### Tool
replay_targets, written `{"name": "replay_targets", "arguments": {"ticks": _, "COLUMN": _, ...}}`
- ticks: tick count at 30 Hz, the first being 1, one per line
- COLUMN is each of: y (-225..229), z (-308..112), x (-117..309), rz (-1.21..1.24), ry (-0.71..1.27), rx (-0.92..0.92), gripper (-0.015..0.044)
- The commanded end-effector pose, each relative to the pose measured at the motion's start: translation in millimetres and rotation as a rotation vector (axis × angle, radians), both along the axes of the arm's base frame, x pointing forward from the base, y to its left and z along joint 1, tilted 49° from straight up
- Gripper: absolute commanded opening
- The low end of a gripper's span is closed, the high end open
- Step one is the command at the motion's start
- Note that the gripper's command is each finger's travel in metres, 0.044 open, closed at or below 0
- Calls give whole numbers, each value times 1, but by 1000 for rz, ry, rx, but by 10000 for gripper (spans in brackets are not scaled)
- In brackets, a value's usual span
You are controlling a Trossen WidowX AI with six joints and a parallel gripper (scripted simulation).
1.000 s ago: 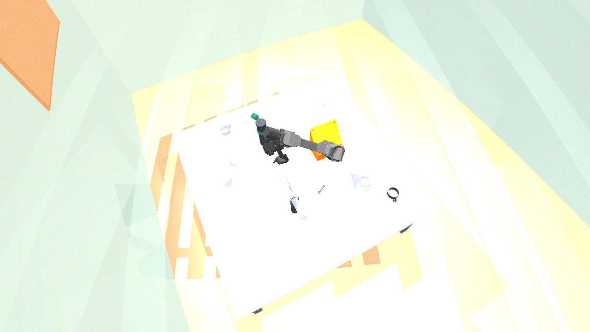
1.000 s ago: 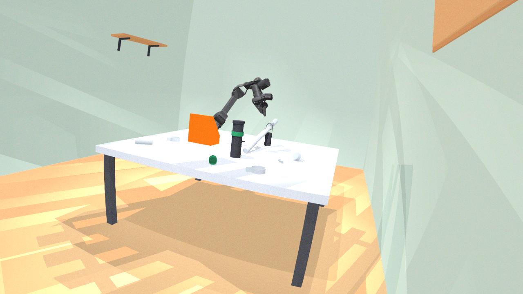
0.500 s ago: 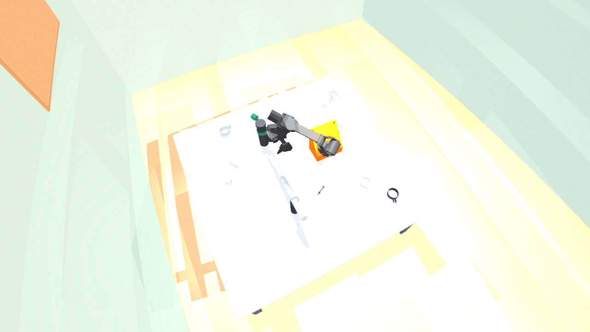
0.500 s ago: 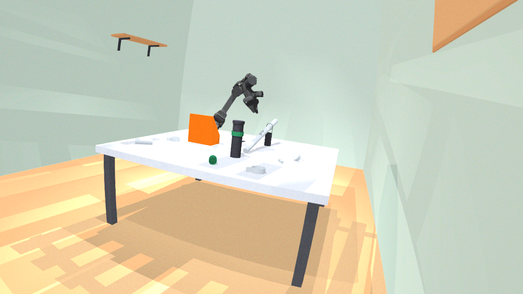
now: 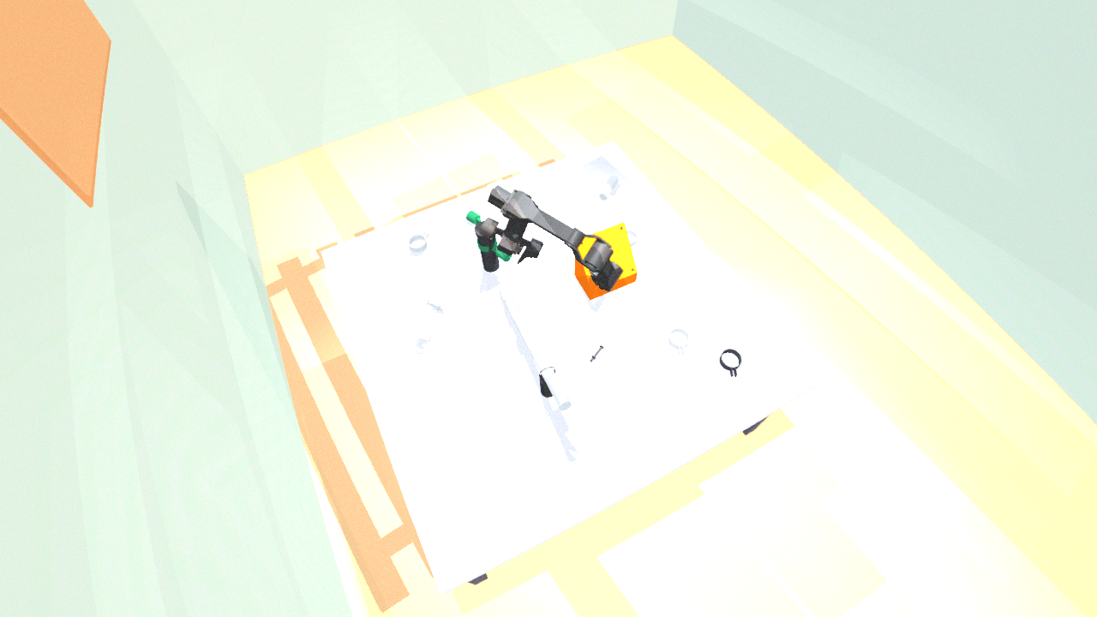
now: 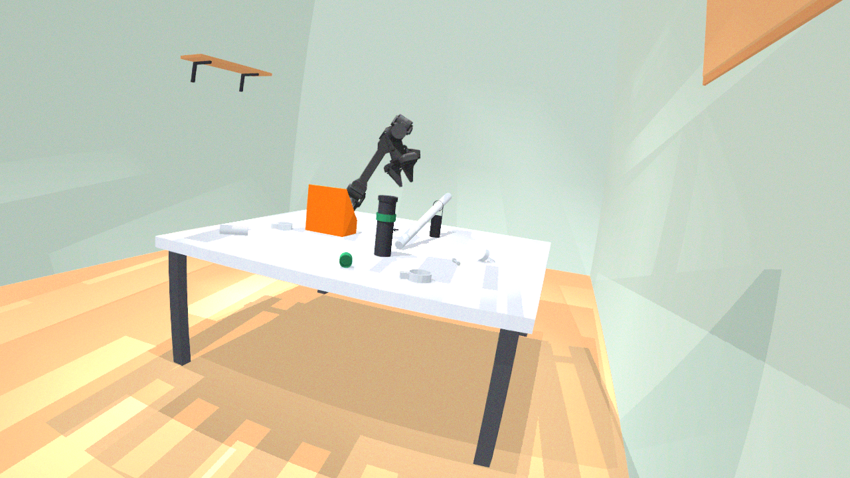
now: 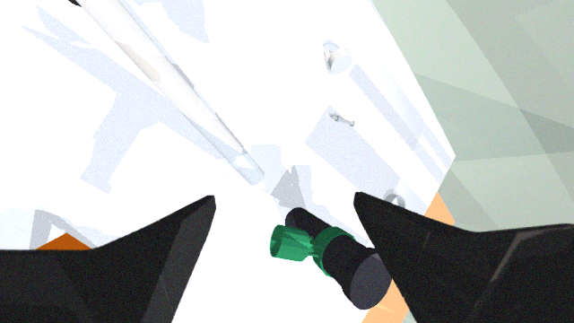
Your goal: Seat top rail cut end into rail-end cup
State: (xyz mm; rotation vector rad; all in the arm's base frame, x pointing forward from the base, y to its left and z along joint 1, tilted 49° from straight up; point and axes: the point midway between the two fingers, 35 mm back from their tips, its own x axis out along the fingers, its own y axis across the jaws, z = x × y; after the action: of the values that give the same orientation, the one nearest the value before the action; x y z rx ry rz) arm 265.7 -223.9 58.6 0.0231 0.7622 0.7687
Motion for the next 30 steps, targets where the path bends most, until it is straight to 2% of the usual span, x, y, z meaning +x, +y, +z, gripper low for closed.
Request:
{"name": "replay_targets", "arguments": {"ticks": 1, "y": -29, "z": -55, "x": -23, "rz": 474, "ry": -391, "rx": -216, "gripper": 440}}
{"name": "replay_targets", "arguments": {"ticks": 10, "y": -40, "z": -87, "x": -41, "rz": 746, "ry": -688, "rx": -324, "gripper": 440}}
{"name": "replay_targets", "arguments": {"ticks": 30, "y": -33, "z": -95, "x": -40, "rz": 753, "ry": -701, "rx": -325, "gripper": 440}}
